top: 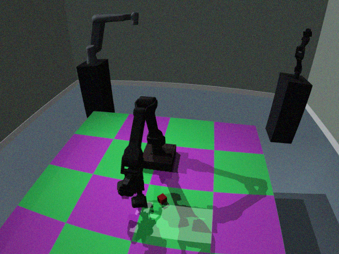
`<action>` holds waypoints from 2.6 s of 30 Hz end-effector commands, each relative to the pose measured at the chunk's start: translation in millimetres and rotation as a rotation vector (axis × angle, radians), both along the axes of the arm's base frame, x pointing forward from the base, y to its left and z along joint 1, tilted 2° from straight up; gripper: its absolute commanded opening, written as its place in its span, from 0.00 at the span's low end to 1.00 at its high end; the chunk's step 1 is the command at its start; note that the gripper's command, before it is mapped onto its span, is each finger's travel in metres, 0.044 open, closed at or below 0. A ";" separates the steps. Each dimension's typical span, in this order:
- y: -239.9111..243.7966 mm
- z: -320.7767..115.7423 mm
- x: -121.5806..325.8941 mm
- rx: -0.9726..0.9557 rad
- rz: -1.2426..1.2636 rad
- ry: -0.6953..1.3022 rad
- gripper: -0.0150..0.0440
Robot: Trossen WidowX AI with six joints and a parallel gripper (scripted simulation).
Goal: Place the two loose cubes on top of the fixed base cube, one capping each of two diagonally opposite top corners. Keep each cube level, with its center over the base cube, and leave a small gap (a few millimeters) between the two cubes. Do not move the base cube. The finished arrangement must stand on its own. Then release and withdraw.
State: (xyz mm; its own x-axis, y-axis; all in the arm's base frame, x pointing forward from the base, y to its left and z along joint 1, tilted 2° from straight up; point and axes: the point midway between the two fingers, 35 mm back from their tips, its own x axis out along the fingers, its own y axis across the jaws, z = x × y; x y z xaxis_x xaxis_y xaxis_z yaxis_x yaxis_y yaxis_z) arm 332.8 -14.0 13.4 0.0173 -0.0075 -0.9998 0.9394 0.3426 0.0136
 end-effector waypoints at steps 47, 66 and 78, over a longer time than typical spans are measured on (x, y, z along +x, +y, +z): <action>0.2 70.8 1.2 -0.005 -0.002 0.011 0.43; 28.3 80.1 -11.7 -0.005 0.319 0.015 0.43; 60.5 65.3 -28.3 -0.006 0.725 0.018 0.43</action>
